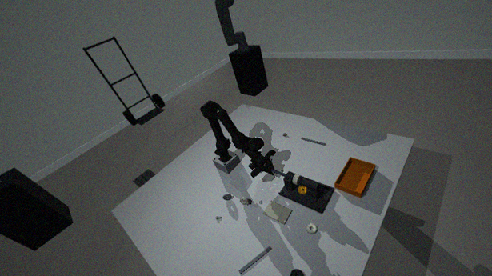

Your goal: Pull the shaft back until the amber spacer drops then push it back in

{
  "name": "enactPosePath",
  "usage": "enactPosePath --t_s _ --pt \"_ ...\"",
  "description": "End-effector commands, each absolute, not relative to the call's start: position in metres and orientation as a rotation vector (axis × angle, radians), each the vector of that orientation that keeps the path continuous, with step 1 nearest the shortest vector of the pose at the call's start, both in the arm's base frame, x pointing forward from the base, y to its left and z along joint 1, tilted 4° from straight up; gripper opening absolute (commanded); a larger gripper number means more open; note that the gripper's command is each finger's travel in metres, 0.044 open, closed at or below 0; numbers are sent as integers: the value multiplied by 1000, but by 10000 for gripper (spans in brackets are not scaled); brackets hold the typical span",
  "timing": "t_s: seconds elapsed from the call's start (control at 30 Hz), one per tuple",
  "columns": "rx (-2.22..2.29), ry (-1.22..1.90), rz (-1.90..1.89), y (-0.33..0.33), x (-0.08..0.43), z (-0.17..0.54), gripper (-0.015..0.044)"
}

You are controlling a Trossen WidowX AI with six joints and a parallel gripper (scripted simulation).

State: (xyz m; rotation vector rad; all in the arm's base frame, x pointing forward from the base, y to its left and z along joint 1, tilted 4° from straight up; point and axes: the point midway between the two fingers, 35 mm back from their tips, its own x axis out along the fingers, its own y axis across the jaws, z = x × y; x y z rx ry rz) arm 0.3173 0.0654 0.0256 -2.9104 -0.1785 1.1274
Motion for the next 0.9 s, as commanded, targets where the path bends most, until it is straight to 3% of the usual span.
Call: enactPosePath --t_s 0.0,0.87 --pt "-2914 -184 1118 66 319 27 0" --pt "-2914 -184 1118 66 322 28 0"
